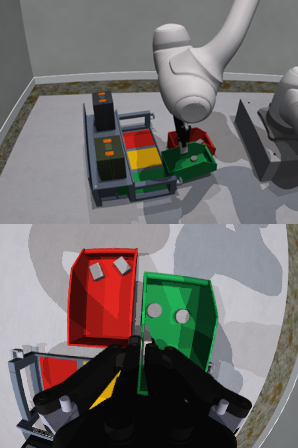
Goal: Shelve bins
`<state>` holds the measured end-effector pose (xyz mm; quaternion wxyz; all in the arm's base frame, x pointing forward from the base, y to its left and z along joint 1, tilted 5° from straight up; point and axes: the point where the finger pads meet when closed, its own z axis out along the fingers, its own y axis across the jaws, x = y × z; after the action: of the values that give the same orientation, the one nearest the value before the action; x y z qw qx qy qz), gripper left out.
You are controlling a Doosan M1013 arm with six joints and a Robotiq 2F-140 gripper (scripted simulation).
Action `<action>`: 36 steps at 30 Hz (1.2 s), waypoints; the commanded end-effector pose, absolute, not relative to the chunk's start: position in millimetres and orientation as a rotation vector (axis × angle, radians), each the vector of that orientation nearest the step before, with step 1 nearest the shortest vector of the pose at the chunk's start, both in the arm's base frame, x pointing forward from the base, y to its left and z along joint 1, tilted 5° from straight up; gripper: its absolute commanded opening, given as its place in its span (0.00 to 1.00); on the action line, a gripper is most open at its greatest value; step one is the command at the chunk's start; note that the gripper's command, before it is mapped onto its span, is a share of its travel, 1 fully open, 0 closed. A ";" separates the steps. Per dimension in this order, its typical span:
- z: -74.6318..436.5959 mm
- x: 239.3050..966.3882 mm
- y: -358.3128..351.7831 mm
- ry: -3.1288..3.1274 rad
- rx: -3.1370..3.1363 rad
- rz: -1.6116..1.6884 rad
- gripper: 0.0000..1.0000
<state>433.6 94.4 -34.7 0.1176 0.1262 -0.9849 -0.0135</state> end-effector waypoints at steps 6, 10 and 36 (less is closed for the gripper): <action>-35.2 441.5 96.5 -2.882 0.369 -0.040 0.10; -35.6 446.2 97.7 -2.882 0.369 -0.040 0.10; -37.6 472.2 104.5 -2.882 0.369 -0.040 0.10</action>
<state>470.7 104.0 -37.5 0.1176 0.1262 -0.9849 -0.0135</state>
